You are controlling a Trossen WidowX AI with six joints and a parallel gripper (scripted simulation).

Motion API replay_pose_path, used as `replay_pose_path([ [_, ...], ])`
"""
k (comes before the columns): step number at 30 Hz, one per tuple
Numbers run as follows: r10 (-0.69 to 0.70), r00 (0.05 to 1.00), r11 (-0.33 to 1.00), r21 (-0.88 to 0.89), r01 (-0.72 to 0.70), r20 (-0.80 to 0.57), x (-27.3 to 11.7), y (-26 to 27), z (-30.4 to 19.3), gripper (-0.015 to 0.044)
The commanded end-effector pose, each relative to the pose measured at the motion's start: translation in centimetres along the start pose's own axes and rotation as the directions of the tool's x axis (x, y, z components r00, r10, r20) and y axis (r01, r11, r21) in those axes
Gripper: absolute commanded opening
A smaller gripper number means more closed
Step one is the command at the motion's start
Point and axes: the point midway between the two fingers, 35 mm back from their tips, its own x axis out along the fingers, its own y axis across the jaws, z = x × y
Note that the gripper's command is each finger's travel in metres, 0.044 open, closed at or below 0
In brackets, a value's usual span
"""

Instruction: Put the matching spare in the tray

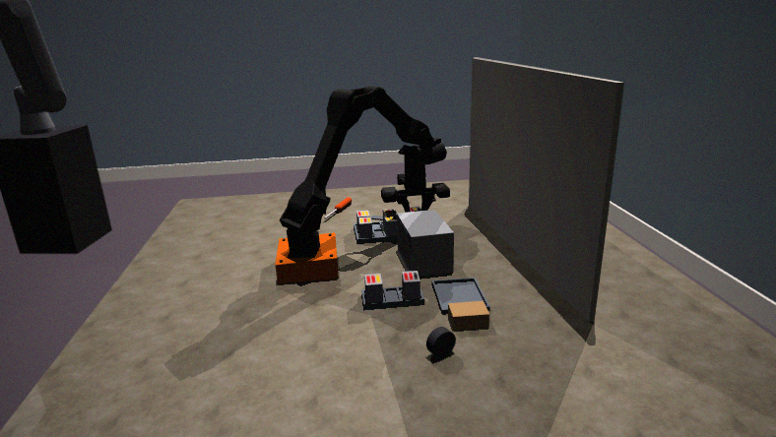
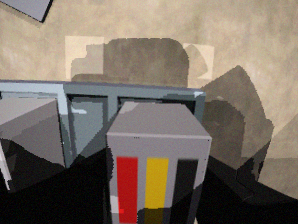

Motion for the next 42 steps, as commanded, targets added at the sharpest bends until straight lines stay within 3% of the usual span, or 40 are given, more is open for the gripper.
replay_pose_path([
  [1,0.0,1.0,1.0,0.0,0.0,0.0,0.0,0.0,0.0,0.0],
  [6,0.0,1.0,1.0,0.0,0.0,0.0,-0.5,-0.1,0.0,0.0],
  [16,0.002,1.0,1.0,-0.005,-0.002,0.002,-7.4,-0.1,0.1,0.0],
  [24,-0.002,1.0,1.0,-0.002,0.002,0.005,-7.9,-0.2,0.1,0.0],
  [38,0.002,1.0,1.0,-0.005,-0.002,0.002,-14.9,0.2,-0.4,0.0],
  [42,0.002,1.0,1.0,-0.006,-0.002,0.002,-15.2,0.2,-0.4,0.0],
])
